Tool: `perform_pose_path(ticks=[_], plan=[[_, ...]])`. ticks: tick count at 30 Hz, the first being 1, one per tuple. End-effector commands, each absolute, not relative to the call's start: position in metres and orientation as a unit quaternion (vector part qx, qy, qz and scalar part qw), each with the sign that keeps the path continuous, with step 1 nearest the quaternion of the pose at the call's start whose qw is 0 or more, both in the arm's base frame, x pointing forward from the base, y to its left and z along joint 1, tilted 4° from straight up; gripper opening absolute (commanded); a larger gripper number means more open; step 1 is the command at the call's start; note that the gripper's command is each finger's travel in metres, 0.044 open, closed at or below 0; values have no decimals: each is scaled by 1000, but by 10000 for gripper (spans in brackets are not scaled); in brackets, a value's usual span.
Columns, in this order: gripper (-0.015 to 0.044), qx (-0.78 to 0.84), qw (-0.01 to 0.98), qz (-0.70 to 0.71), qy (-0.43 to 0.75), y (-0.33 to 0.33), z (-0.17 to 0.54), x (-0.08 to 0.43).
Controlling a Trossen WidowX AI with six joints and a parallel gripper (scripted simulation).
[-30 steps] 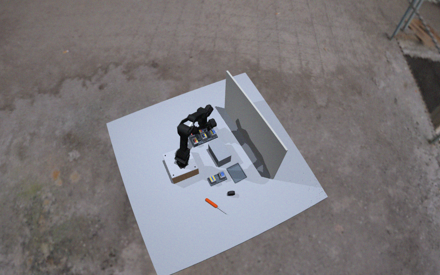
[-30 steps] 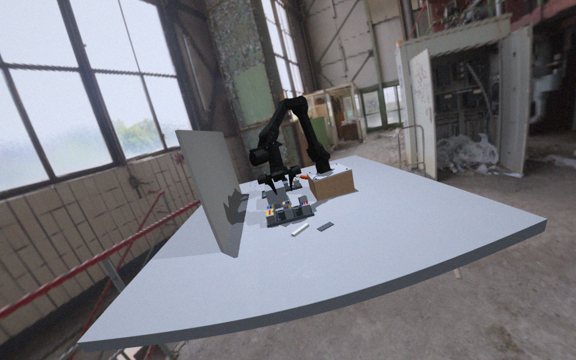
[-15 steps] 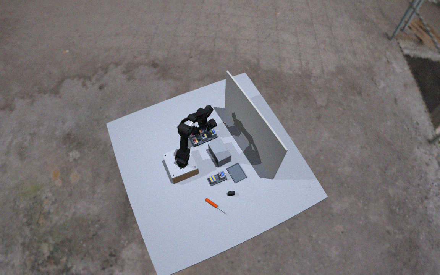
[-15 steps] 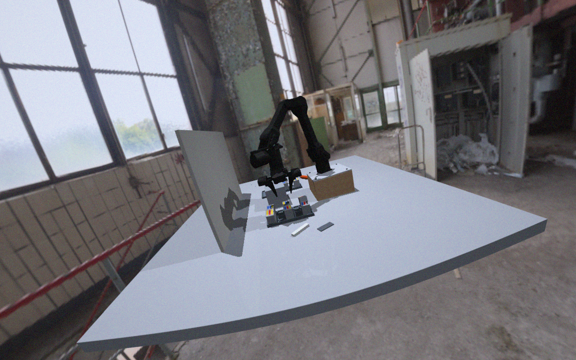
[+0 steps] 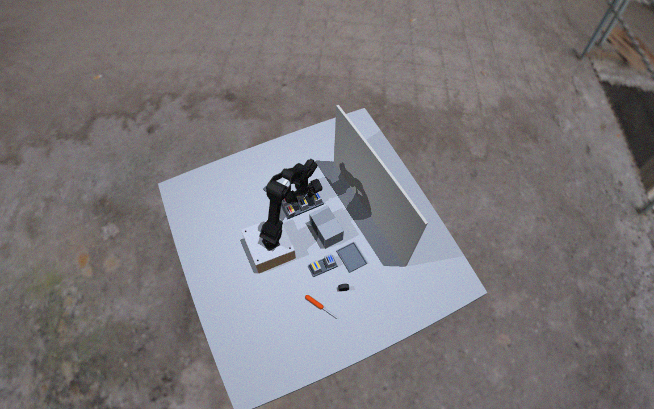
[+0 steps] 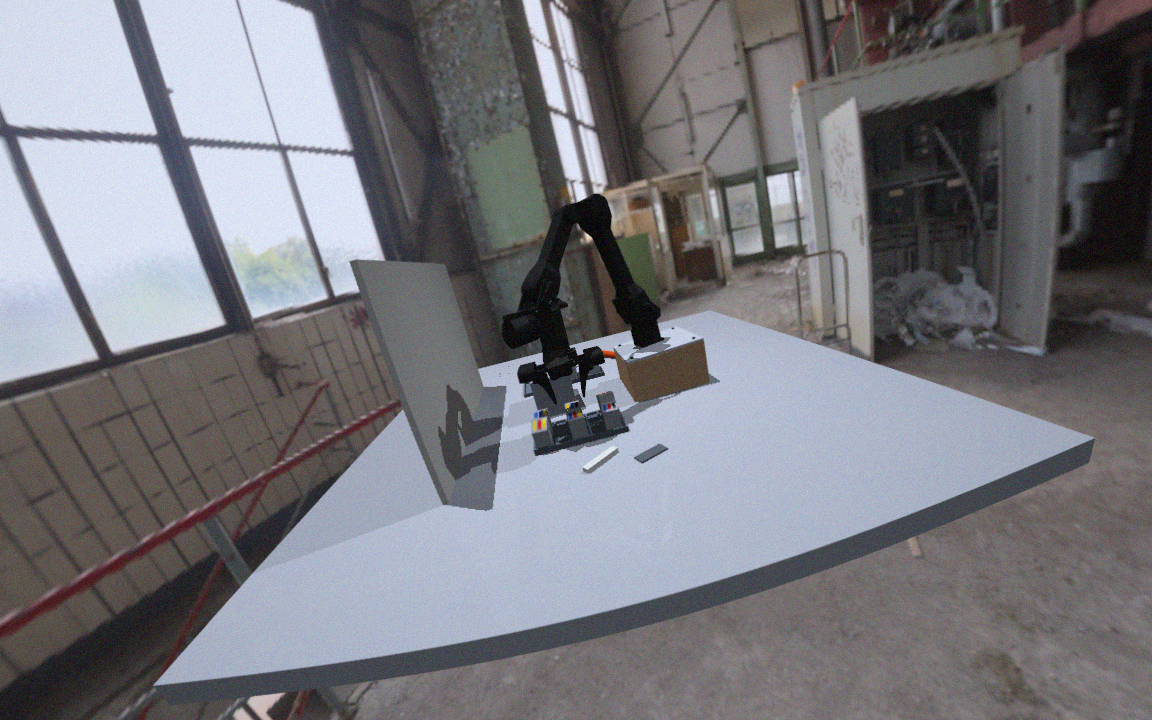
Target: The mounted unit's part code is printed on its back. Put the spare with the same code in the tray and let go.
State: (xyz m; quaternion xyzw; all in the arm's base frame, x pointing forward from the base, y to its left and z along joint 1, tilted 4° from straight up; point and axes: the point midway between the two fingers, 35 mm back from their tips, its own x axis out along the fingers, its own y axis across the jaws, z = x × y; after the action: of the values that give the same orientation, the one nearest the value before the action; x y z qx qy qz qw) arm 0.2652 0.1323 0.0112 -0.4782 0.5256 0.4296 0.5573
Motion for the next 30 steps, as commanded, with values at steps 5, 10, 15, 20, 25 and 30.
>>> perform_pose_path(ticks=[5, 10, 15, 20, 25, 30], plan=[[300, -480, 554, 429, 527, 130, -5, 266], [300, -480, 554, 429, 527, 130, -13, 267], [300, -480, 554, 429, 527, 129, -21, 267], [300, -480, 554, 429, 527, 128, -29, 267], [300, -480, 554, 429, 527, 127, -37, 267], [300, -480, 554, 429, 527, 127, -40, 267]])
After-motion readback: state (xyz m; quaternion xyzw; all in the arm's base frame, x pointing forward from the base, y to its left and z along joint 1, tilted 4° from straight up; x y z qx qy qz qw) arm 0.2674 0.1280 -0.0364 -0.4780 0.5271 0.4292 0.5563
